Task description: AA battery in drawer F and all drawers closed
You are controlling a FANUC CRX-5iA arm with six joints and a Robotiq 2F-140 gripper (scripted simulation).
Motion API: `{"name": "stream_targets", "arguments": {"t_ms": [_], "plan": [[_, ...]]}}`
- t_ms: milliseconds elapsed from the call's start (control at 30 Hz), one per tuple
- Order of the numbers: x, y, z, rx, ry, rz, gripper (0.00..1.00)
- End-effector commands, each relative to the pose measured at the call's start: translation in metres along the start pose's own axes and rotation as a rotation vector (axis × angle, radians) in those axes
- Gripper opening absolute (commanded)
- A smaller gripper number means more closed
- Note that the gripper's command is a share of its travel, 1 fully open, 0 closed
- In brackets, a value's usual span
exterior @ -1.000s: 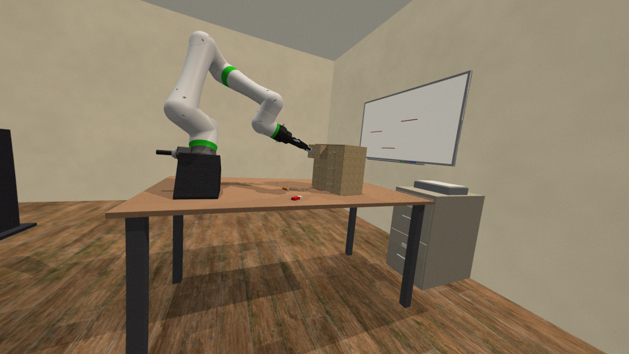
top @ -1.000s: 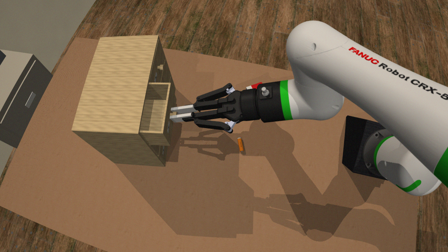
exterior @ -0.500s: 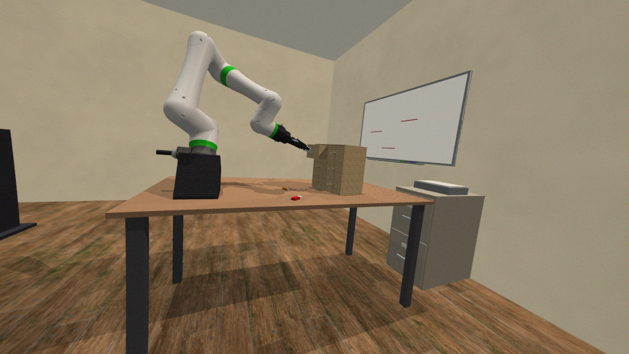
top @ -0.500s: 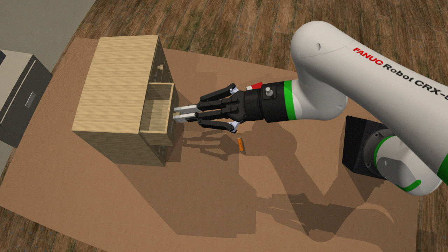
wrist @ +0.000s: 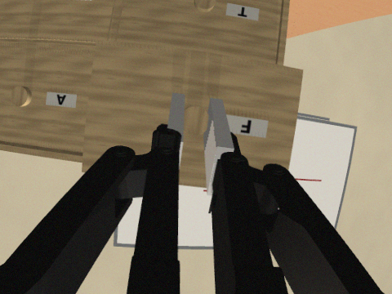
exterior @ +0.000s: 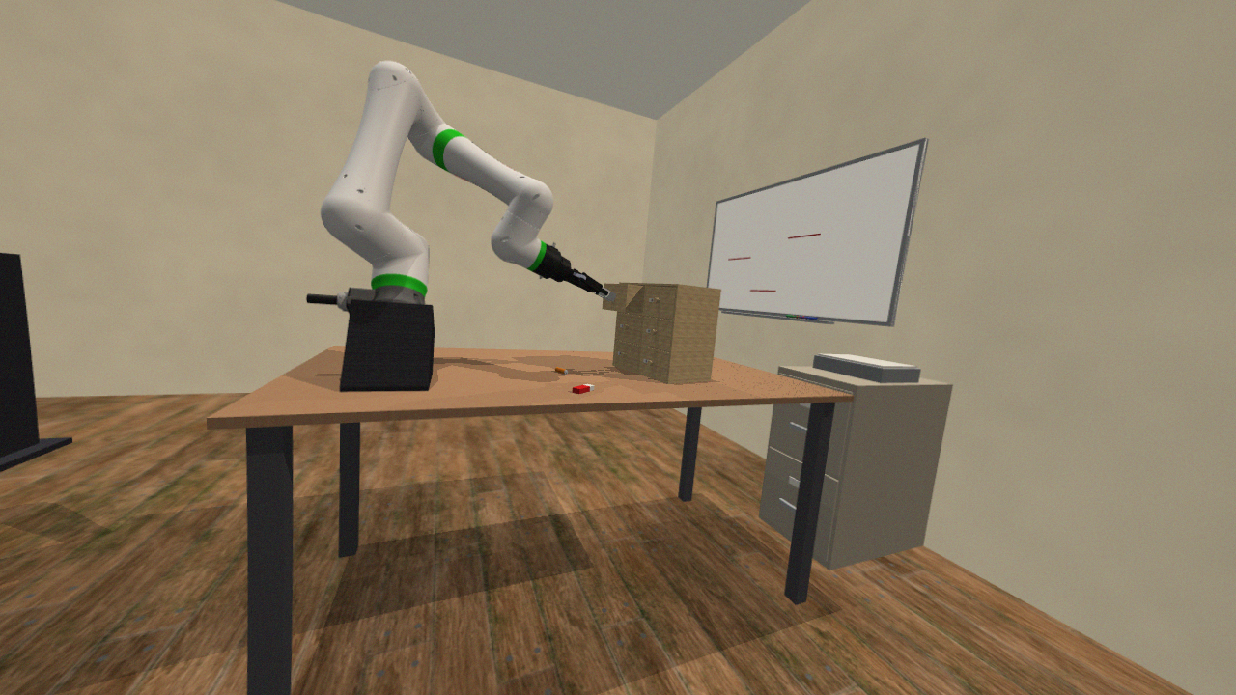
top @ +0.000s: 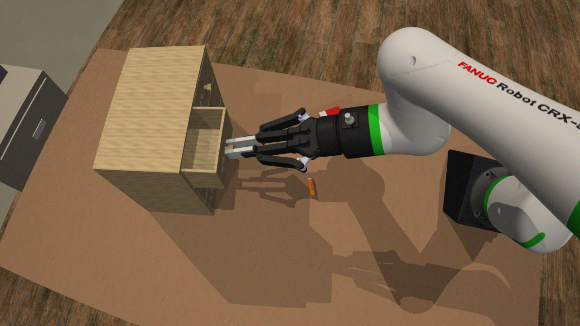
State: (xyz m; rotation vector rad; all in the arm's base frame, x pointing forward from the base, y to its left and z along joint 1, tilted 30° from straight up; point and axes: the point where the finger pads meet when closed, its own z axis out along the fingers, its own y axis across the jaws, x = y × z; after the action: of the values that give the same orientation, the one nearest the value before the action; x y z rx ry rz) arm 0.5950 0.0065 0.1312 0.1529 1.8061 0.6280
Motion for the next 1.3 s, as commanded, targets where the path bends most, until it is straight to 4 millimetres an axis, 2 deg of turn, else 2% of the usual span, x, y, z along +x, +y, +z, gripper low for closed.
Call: {"name": "stream_targets", "arguments": {"t_ms": [0, 167, 533, 767, 1267], "plan": [[0.000, 0.000, 0.000, 0.000, 0.000, 0.000, 0.08], [0.000, 0.000, 0.000, 0.000, 0.000, 0.000, 0.08], [0.000, 0.000, 0.000, 0.000, 0.000, 0.000, 0.20], [0.000, 0.000, -0.001, 0.000, 0.000, 0.000, 0.20], [0.016, 0.000, -0.045, 0.000, 0.000, 0.000, 0.20]]}}
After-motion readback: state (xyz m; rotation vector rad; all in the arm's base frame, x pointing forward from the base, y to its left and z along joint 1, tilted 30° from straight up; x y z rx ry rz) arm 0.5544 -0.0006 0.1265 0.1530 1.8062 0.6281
